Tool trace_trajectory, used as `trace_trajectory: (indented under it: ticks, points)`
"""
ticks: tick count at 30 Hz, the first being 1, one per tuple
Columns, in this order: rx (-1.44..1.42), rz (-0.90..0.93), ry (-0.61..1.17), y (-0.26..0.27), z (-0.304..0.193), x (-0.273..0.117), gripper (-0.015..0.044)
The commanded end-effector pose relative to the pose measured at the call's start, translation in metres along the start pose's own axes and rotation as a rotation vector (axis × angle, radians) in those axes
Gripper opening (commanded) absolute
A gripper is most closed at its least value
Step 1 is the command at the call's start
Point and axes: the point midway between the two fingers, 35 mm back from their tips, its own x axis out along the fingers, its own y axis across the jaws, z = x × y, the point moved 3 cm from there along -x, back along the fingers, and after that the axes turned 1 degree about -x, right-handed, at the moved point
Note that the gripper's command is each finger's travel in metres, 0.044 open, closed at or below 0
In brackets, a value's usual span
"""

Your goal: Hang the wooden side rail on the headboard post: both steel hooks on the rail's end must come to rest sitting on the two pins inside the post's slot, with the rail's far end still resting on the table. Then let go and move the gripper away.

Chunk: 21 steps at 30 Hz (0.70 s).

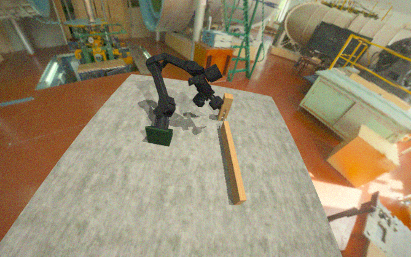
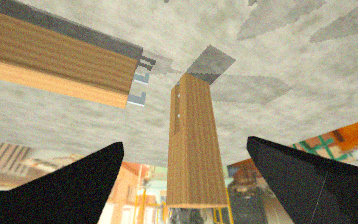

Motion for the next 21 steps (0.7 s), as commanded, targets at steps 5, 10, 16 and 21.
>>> trace_trajectory:
  ticks: [5, 10, 16, 21]
  points:
    - [-0.071, -0.016, -0.051, 0.004, -0.011, 0.001, 0.0440]
    - [-0.215, -0.067, -0.150, 0.013, -0.033, 0.003, 0.0440]
    - [-0.390, -0.173, -0.251, 0.026, -0.057, 0.008, 0.0440]
    - [-0.486, -0.255, -0.293, 0.035, -0.068, 0.011, 0.0440]
